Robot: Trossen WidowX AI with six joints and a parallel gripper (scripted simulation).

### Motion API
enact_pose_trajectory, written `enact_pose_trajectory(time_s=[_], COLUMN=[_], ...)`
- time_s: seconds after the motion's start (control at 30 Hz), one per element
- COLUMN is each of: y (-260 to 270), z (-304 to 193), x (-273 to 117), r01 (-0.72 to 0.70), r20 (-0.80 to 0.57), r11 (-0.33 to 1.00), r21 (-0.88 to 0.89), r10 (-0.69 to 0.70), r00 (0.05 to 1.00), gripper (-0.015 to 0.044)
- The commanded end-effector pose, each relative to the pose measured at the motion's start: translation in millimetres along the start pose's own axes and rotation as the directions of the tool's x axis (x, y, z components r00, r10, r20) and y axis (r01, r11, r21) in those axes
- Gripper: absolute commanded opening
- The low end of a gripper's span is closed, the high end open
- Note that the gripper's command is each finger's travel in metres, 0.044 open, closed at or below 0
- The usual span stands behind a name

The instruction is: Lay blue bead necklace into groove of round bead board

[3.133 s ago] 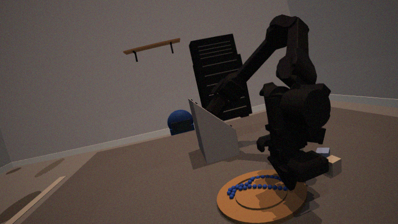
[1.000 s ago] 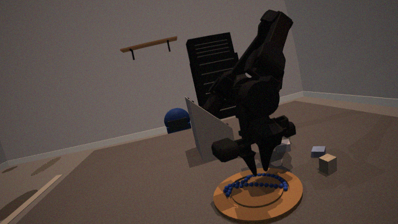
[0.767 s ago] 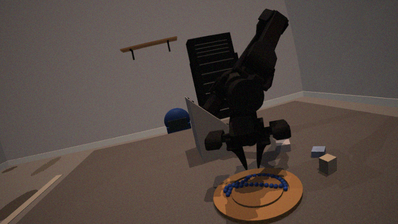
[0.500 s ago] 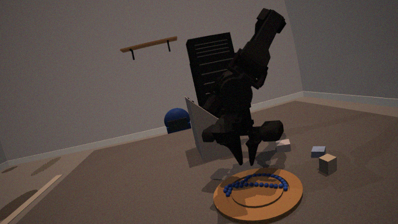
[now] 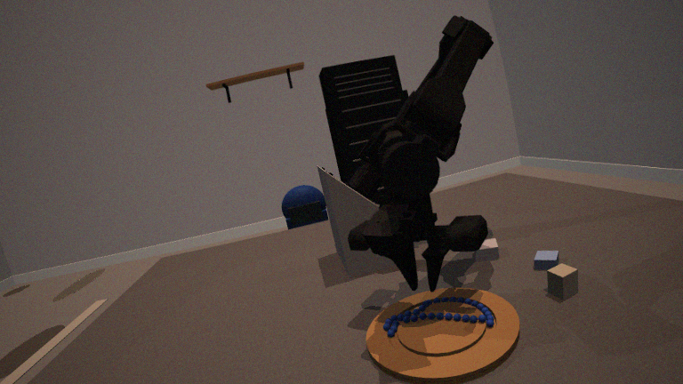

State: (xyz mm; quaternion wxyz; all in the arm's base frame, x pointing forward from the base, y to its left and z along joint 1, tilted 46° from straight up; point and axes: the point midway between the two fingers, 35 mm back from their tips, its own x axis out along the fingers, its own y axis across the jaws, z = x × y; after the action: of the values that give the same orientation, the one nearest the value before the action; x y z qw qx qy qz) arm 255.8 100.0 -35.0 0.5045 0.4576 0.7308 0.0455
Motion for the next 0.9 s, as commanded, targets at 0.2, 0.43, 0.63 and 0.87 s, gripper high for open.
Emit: enact_pose_trajectory(time_s=[0.2, 0.43, 0.63, 0.87], y=[-1, -1, -1, -1], z=[-1, -2, -2, -2], x=[15, 26, 26, 26], r01=[0.000, 0.000, 0.003, 0.003], r20=[-0.004, -0.007, -0.006, -0.006], r11=[1.000, 1.000, 1.000, 1.000], r21=[0.006, 0.009, 0.004, 0.004], r10=[0.000, 0.000, -0.003, -0.003], r00=[1.000, 1.000, 1.000, 1.000], gripper=[0.0120, 0.0120, 0.0041, 0.0000])
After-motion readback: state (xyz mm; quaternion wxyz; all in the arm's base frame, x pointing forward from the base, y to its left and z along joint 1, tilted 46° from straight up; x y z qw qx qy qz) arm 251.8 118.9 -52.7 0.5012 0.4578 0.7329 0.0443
